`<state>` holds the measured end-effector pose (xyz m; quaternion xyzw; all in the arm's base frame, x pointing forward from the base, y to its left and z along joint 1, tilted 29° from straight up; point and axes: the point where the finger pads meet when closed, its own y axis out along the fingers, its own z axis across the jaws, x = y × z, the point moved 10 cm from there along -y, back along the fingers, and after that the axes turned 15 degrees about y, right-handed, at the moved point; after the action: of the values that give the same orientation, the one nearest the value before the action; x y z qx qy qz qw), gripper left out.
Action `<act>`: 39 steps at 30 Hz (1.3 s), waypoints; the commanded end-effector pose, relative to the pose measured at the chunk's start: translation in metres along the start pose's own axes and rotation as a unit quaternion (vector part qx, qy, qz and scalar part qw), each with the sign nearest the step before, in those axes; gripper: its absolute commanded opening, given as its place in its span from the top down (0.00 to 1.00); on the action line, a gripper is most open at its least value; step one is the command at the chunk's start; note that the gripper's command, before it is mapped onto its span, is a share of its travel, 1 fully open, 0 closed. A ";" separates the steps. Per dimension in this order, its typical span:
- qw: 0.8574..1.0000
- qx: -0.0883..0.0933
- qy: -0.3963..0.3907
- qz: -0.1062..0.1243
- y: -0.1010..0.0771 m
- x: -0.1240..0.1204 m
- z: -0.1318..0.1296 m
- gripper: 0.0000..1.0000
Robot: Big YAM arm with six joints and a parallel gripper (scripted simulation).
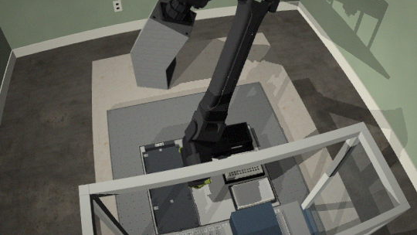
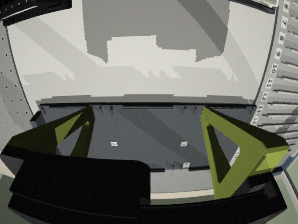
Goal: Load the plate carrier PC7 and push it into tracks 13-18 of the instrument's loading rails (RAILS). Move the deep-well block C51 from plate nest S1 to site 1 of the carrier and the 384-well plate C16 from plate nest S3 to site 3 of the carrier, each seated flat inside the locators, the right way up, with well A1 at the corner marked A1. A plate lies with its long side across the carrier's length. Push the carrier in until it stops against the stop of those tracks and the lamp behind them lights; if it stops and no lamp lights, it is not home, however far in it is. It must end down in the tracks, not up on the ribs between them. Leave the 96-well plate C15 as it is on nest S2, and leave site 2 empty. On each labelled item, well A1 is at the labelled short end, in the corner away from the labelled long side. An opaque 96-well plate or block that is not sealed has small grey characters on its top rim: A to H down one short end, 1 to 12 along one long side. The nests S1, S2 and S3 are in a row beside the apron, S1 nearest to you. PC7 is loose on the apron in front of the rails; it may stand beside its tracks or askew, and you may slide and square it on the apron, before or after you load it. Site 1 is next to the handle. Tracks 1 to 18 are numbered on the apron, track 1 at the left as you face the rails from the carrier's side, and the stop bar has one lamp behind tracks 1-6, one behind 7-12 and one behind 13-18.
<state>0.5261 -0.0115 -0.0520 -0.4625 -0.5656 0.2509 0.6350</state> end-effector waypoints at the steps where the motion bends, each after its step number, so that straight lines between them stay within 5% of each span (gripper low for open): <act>1: 1.000 -0.013 0.001 -0.002 -0.032 -0.006 -0.007 0.00; 15: 1.000 -0.013 0.001 -0.002 -0.080 -0.006 -0.005 0.00; 20: 1.000 -0.016 -0.001 -0.002 -0.082 -0.005 -0.008 0.00; 21: 1.000 0.004 0.005 0.001 -0.063 -0.012 -0.001 0.00; 24: 1.000 0.004 0.006 0.001 -0.063 -0.011 -0.001 0.00; 26: 1.000 -0.020 -0.009 -0.004 -0.077 0.028 -0.019 0.00; 39: 1.000 -0.010 -0.003 -0.004 -0.057 0.095 -0.031 0.00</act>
<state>0.5498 0.0288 0.0282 -0.4571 -0.5746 0.2583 0.6278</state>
